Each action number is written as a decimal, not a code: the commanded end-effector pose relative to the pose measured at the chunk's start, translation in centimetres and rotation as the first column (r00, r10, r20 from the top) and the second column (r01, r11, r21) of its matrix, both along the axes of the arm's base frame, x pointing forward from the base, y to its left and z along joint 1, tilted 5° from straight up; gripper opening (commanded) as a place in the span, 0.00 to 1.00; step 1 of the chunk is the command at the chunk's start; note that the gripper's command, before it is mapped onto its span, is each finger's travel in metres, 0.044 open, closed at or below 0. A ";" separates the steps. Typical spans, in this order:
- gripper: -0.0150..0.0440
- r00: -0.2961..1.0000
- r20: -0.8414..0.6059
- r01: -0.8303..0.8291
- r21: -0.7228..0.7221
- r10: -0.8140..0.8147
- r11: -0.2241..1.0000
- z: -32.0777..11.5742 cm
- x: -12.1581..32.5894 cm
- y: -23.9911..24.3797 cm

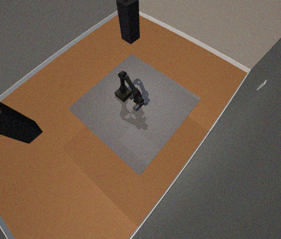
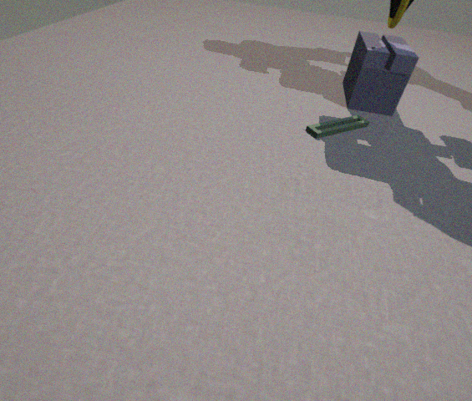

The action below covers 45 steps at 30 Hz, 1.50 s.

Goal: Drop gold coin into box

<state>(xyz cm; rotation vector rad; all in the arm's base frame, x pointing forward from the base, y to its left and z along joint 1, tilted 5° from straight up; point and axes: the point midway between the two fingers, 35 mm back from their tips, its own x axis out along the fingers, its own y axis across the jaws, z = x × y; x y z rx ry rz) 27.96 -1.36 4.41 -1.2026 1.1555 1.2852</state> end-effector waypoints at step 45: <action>0.25 1.000 -0.009 0.006 0.001 -0.006 1.000 -1.2 -0.5 0.1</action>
